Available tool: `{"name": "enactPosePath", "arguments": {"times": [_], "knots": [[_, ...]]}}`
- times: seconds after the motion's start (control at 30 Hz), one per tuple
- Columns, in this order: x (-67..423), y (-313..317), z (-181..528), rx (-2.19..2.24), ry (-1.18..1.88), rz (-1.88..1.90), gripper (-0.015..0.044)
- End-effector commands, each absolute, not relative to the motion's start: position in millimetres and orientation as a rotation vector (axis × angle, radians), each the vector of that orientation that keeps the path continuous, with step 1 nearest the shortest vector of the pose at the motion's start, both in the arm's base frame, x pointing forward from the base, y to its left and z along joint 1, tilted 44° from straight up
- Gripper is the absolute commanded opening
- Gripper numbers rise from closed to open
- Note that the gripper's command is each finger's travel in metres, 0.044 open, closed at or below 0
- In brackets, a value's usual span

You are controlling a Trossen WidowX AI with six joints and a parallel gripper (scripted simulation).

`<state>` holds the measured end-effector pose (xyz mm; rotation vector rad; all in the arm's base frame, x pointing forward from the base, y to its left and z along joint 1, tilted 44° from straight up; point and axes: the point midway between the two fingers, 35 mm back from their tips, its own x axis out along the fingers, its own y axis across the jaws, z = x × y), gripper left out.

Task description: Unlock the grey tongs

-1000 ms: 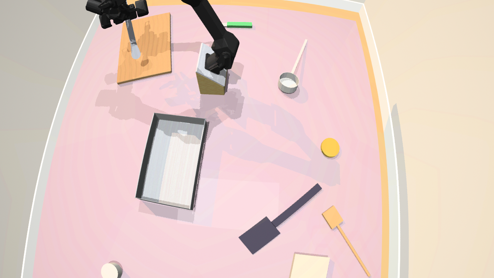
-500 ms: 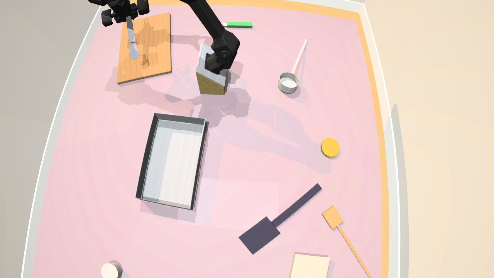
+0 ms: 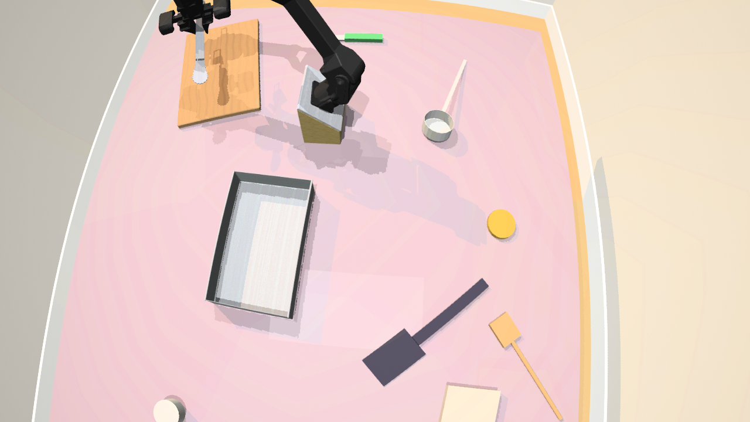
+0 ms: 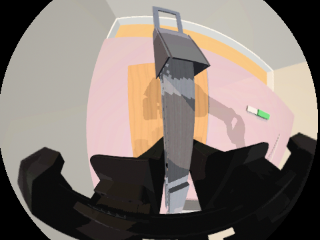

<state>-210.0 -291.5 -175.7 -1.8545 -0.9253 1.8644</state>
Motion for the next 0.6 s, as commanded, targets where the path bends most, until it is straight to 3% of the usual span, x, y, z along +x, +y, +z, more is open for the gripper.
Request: {"name": "enactPosePath", "arguments": {"times": [0.0,0.57], "knots": [[-210.4,-290.6,-171.9,-1.908,-0.867,1.784,-0.015],[-210.4,-284.4,-175.7,-1.938,-0.839,1.728,-0.015]]}}
